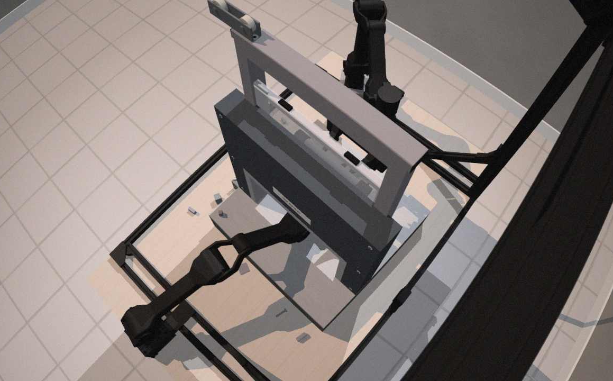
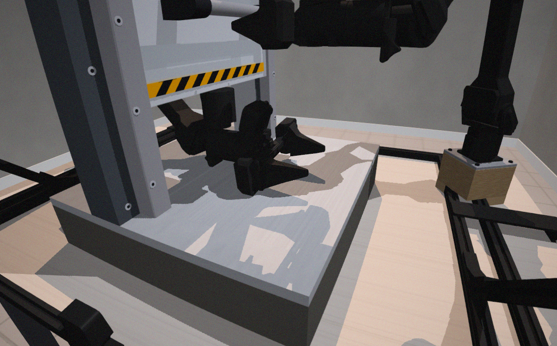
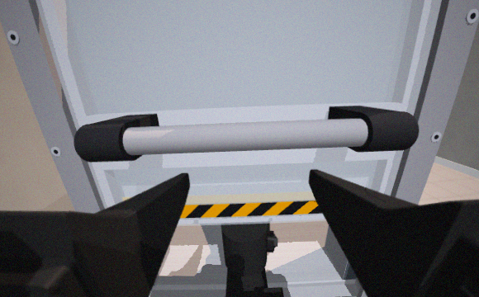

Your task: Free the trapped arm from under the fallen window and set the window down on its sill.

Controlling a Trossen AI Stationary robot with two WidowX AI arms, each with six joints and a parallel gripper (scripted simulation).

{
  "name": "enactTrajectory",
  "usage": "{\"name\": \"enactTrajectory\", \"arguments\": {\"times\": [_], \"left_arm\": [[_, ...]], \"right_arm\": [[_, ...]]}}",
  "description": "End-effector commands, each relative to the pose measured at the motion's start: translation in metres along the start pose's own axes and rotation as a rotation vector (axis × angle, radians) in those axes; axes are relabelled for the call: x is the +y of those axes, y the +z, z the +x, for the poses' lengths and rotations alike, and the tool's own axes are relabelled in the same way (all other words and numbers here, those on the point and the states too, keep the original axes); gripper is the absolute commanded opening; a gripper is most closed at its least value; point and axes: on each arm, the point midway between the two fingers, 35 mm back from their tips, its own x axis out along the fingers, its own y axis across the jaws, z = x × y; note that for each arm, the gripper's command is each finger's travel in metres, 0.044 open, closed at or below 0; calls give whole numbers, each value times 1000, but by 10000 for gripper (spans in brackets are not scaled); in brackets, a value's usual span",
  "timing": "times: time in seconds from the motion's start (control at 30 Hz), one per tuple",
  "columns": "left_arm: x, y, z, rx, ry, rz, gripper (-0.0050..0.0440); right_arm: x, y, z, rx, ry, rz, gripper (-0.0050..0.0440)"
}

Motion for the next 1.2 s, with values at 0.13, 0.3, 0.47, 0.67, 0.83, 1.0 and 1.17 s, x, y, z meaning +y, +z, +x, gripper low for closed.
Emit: {"name": "enactTrajectory", "arguments": {"times": [0.13,0.3,0.47,0.67,0.83,1.0,1.17], "left_arm": [[0,1,0,-1,-1,14,400],[0,1,0,-1,-1,14,400],[0,1,0,-1,-1,14,400],[0,1,0,-1,-1,14,400],[0,1,0,-1,-1,14,400],[0,1,0,-1,-1,14,400],[0,1,0,-1,-1,14,400]], "right_arm": [[3,-5,14,8,1,-10,400],[3,-5,20,8,1,-10,400],[2,-5,28,8,1,-10,400],[2,-6,38,8,1,-10,400],[2,-6,41,8,1,-10,400],[2,-3,41,8,1,-10,400],[2,8,41,8,1,-10,400]]}}
